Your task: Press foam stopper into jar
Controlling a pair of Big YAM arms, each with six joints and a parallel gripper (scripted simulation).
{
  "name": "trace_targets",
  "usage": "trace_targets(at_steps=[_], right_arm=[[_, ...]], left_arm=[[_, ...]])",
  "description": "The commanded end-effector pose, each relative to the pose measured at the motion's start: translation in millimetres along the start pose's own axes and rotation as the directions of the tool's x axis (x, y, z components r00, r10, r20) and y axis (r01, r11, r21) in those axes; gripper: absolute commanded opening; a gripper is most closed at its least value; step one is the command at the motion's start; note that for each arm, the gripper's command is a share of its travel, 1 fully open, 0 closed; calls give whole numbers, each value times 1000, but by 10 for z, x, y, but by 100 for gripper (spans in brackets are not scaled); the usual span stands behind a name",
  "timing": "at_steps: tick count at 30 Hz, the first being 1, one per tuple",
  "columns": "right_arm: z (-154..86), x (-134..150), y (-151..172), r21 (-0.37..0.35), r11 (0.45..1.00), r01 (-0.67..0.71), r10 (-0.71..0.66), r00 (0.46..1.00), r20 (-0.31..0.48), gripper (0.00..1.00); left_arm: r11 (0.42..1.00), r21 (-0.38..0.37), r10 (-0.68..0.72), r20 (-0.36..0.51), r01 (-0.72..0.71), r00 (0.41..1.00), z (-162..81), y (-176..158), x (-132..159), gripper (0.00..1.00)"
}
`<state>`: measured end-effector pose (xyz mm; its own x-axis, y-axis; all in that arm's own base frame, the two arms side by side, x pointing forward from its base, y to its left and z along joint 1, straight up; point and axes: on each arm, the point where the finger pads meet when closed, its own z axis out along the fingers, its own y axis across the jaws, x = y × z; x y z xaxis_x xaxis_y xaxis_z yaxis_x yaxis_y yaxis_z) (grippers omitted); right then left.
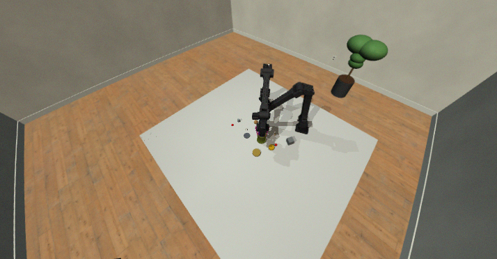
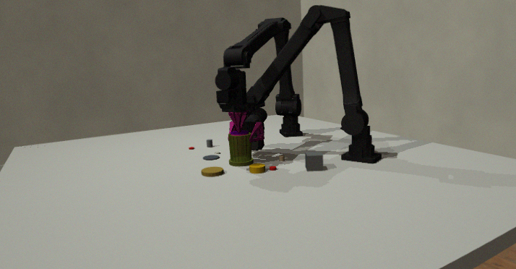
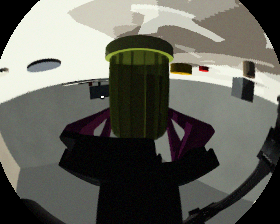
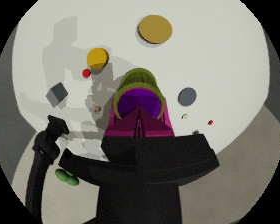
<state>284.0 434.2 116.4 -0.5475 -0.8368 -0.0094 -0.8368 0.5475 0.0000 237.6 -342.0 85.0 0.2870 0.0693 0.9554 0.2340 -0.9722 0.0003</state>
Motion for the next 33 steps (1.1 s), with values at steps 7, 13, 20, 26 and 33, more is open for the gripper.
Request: trace_targets(at_steps=[7,13,20,26,33], right_arm=[[287,13,-49,3,1000,0,0,999,-40,0],[329,17,-49,3,1000,0,0,999,-44,0],[378,23,-50,2,1000,0,0,999,-48,0],[416,31,-51,2,1000,0,0,999,-53,0],[404,92,-51,2,1000,0,0,997,-80,0]], left_arm=[[999,-21,-43,0,43,999,-60,46,65,64],[999,-21,-43,0,43,999,-60,46,65,64],[999,-21,-43,0,43,999,-60,46,65,64],[999,-21,-43,0,43,999,-60,46,65,64],[999,-21,-43,0,43,999,-60,46,65,64]])
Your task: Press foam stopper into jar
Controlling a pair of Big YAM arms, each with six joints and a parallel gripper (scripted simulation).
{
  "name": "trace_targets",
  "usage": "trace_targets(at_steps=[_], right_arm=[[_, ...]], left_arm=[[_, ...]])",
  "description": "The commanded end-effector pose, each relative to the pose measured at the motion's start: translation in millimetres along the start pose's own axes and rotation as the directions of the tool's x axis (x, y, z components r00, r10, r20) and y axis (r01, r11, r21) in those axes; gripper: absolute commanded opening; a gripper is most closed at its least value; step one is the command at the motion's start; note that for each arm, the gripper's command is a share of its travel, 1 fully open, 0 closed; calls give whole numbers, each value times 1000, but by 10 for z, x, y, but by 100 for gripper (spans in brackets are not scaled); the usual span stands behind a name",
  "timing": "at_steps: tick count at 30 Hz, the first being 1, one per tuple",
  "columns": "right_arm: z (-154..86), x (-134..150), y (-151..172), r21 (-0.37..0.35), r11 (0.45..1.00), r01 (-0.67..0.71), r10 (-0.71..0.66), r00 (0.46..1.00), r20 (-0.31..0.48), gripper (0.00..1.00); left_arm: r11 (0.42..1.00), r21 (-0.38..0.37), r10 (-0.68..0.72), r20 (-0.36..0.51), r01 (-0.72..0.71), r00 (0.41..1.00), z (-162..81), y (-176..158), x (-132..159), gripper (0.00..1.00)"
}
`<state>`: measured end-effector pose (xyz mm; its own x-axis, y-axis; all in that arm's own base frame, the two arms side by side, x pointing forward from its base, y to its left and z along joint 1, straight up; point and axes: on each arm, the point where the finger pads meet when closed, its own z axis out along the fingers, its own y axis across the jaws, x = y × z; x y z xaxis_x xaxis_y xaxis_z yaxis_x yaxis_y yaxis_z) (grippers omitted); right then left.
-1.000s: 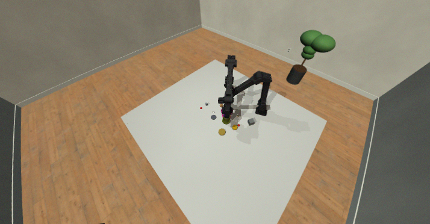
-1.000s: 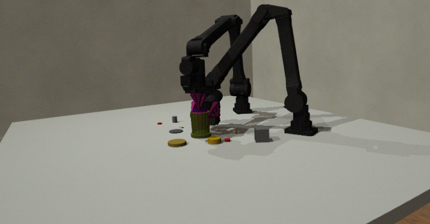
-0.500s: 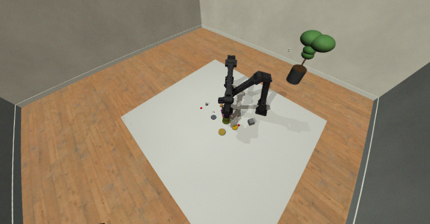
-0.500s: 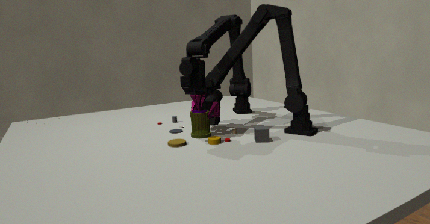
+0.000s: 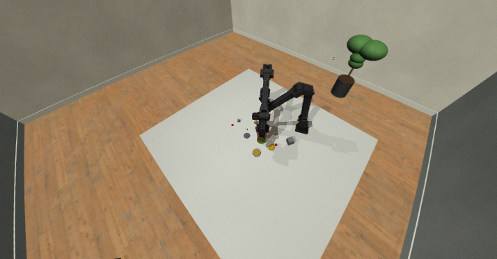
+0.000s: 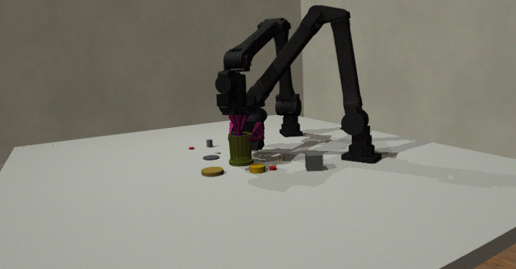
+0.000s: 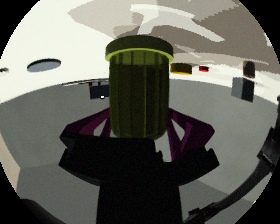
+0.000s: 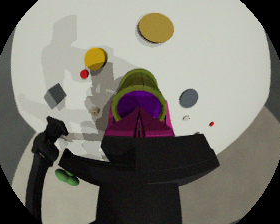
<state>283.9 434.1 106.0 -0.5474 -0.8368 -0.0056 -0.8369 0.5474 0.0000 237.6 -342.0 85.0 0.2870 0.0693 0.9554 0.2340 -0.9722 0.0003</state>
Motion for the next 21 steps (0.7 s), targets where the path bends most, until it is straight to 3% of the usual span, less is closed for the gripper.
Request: trace_targets(at_steps=[1,2,9,10,15,19,21], right_arm=[[216,0,-52,2,1000,0,0,999,-54,0],[56,-157,-53,3,1000,-1,1,1000,-15,0],[63,-56,-30,3,1000,0,0,999,-42,0],[-82,-179,-54,3,1000,-1,1,1000,-8,0],[-128,-128,-54,3,1000,-1,1,1000,-21,0],[-532,-166,-54,3,1000,-1,1,999,46,0],[-574,-172,-53,3,1000,0,0,999,48,0]], left_arm=[[999,-21,-43,0,43,999,-60,46,65,64],[999,-21,-43,0,43,999,-60,46,65,64],[999,-21,-43,0,43,999,-60,46,65,64],[999,-21,-43,0,43,999,-60,46,65,64],[999,-21,-43,0,43,999,-60,46,65,64],[999,-21,-43,0,43,999,-60,46,65,64],[999,-21,-43,0,43,999,-60,46,65,64]])
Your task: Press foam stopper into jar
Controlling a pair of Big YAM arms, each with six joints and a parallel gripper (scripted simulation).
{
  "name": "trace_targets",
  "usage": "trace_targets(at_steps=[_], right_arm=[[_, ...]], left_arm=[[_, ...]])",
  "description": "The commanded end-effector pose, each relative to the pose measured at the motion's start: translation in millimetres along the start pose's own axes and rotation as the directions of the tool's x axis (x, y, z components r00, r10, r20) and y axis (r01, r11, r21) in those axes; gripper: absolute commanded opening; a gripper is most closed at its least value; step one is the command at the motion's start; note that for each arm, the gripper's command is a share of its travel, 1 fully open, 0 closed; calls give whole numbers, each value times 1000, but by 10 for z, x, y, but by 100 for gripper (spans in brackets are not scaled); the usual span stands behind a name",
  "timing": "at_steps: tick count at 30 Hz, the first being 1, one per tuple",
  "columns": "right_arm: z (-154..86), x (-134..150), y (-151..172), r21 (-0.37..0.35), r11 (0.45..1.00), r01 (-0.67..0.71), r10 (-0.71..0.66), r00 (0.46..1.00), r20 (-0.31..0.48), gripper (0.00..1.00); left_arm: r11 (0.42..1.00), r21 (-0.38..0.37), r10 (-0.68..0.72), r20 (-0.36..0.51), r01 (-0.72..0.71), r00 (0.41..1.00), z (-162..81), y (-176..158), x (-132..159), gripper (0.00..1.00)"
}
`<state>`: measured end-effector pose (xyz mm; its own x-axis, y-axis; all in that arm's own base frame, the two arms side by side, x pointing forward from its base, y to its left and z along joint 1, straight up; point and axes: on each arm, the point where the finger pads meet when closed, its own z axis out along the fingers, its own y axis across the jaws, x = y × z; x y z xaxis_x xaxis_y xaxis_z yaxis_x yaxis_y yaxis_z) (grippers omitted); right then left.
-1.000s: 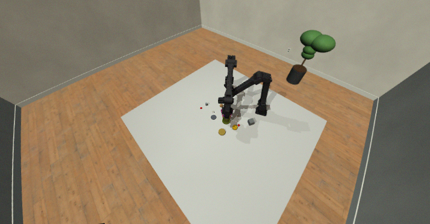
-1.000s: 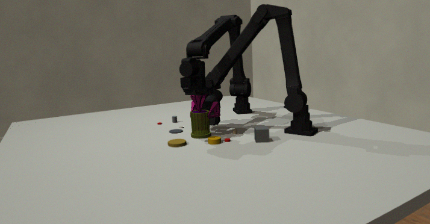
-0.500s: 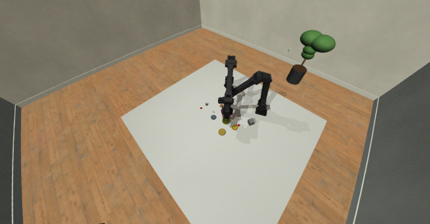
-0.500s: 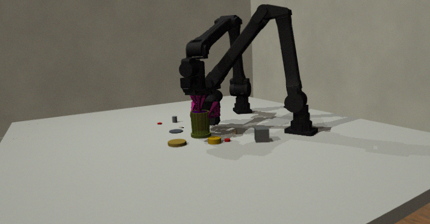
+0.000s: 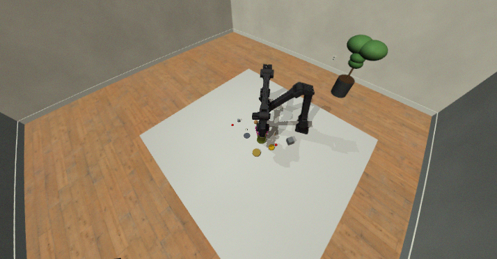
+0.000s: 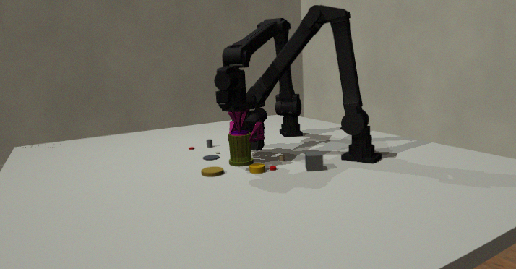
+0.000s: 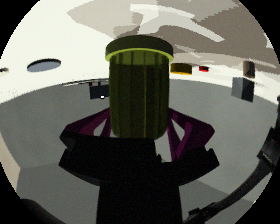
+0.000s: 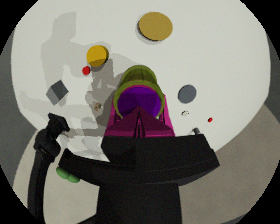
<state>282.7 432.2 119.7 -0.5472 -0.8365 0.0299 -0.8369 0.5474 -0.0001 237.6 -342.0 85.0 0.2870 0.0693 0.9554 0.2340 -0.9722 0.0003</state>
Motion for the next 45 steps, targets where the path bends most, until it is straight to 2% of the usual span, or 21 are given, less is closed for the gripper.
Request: trace_targets(at_steps=[1,4,5,6,12,14,15,16,18,24,29,33,45], right_arm=[[-492,-179,-52,3,1000,0,0,996,89,0],[-505,-175,-52,3,1000,0,0,996,88,0],[-420,-178,-29,3,1000,0,0,998,68,0],[-553,-172,-52,3,1000,0,0,996,91,0],[-678,-170,-52,3,1000,0,0,995,98,0],[-566,-185,-52,3,1000,0,0,997,76,0],[-651,-177,-52,3,1000,0,0,996,93,0],[-617,-157,-51,3,1000,0,0,997,83,0],[-711,-174,-51,3,1000,0,0,995,104,0],[-675,-175,-51,3,1000,0,0,995,96,0],[-740,-183,-51,3,1000,0,0,994,112,0],[-678,-171,-50,3,1000,0,0,995,99,0],[-741,-163,-48,3,1000,0,-1,994,111,0]], left_arm=[[999,-21,-43,0,43,999,-60,46,65,64],[999,-21,-43,0,43,999,-60,46,65,64],[999,-21,-43,0,43,999,-60,46,65,64],[999,-21,-43,0,43,999,-60,46,65,64],[999,-21,-43,0,43,999,-60,46,65,64],[999,-21,-43,0,43,999,-60,46,65,64],[999,-21,-43,0,43,999,-60,46,65,64],[999,-21,-43,0,43,999,-60,46,65,64],[999,-21,-43,0,43,999,-60,46,65,64],[999,-21,-43,0,43,999,-60,46,65,64],[999,-21,-43,0,43,999,-60,46,65,64],[999,-21,-43,0,43,999,-60,46,65,64],[999,-21,-43,0,43,999,-60,46,65,64]])
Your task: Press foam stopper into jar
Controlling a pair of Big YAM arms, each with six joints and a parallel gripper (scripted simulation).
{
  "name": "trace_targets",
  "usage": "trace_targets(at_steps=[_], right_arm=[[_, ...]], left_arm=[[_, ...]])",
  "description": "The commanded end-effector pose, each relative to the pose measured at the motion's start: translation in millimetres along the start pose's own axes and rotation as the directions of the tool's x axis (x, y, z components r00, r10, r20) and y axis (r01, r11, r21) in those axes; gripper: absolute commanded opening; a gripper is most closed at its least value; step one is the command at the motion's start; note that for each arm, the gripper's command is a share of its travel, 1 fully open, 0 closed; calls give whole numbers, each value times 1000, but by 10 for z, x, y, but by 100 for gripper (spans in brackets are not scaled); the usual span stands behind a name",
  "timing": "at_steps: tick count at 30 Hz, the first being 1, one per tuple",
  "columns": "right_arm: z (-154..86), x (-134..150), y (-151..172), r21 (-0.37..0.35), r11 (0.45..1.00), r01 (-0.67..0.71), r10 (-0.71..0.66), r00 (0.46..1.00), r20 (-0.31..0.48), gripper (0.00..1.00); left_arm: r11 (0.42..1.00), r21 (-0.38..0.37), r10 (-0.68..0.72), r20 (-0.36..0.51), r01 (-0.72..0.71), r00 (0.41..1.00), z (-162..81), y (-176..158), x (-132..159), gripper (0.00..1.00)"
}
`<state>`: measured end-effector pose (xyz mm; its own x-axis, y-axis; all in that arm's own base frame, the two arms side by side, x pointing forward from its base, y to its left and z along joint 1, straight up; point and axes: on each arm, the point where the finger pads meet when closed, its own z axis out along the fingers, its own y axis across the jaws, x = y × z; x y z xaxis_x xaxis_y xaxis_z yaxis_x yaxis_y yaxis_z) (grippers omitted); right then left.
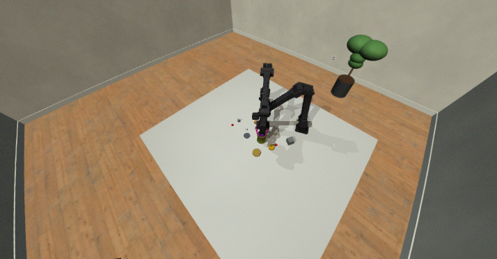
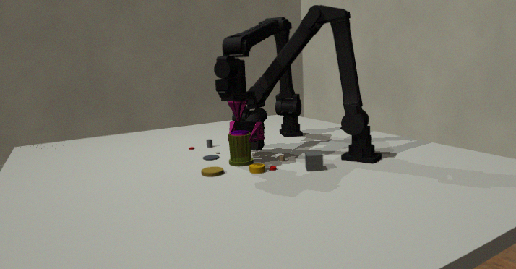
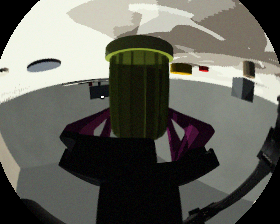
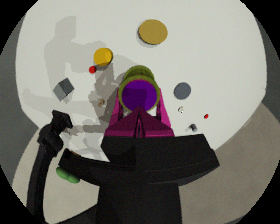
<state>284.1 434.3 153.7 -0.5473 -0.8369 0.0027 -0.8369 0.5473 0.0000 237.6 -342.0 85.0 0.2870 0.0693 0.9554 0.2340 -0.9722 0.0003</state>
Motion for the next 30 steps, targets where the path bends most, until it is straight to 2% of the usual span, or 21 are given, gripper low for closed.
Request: trace_targets(at_steps=[1,10,12,13,15,23,27,28,30], right_arm=[[-379,-161,-48,3,1000,0,0,997,81,0],[-371,-162,-47,3,1000,0,-1,997,80,0],[-173,-114,-46,3,1000,0,-1,998,57,0],[0,-27,-45,2,1000,0,0,1000,19,0],[131,-41,-45,2,1000,0,0,1000,0,0],[266,-40,-44,2,1000,-1,1,1000,-1,0],[243,-61,-44,2,1000,-1,1,1000,12,0],[111,-99,-24,2,1000,0,0,999,44,0],[288,-38,-44,2,1000,-1,1,1000,11,0]], left_arm=[[999,-21,-43,0,43,999,-60,46,65,64],[999,-21,-43,0,43,999,-60,46,65,64],[999,-21,-43,0,43,999,-60,46,65,64],[999,-21,-43,0,43,999,-60,46,65,64],[999,-21,-43,0,43,999,-60,46,65,64],[999,-21,-43,0,43,999,-60,46,65,64],[999,-21,-43,0,43,999,-60,46,65,64],[999,-21,-43,0,43,999,-60,46,65,64],[999,-21,-43,0,43,999,-60,46,65,64]])
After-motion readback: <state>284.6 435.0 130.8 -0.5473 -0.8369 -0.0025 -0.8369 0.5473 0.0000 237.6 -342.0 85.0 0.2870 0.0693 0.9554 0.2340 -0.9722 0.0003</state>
